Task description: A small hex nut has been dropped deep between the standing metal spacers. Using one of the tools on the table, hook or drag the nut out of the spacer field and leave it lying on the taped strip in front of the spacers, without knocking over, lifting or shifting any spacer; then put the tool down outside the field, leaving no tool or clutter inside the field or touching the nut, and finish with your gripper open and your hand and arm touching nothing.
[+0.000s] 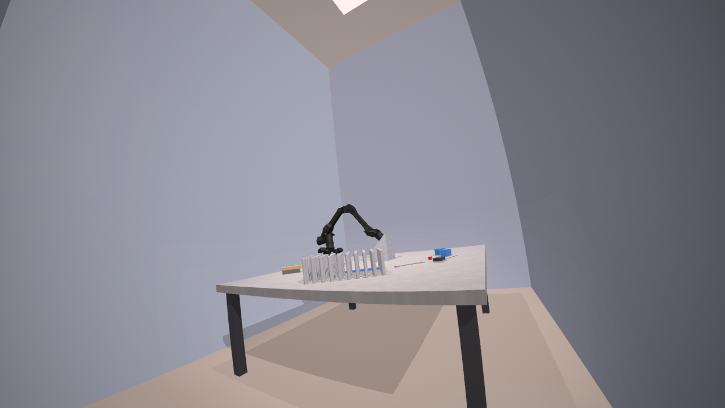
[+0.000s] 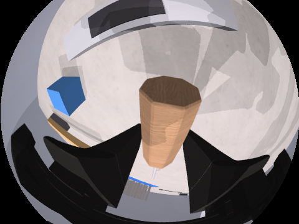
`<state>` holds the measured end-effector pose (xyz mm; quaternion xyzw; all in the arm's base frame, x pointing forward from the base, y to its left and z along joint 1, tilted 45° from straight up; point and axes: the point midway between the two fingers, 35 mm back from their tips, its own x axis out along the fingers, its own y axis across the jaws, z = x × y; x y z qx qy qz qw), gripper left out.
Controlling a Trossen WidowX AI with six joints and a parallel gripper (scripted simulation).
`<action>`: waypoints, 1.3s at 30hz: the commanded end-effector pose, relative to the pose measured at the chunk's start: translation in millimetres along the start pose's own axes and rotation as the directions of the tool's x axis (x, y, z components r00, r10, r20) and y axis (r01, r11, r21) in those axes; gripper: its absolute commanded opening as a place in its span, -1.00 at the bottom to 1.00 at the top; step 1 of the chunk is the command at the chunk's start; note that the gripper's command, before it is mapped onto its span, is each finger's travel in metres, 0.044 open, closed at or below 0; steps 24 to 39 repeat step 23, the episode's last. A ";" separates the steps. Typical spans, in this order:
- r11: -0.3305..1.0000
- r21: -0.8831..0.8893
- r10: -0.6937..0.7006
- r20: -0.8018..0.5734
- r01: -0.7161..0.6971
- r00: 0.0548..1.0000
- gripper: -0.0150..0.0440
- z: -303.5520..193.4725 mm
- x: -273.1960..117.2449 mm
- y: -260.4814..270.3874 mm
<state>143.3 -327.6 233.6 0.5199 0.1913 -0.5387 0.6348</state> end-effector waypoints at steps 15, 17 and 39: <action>1.000 0.001 -0.002 -0.002 0.002 1.000 0.31 0.8 5.7 -2.4; 1.000 0.001 -0.002 -0.002 0.002 1.000 0.49 0.8 5.7 -2.4; 1.000 0.001 -0.002 -0.002 0.002 1.000 1.00 0.8 5.7 -2.4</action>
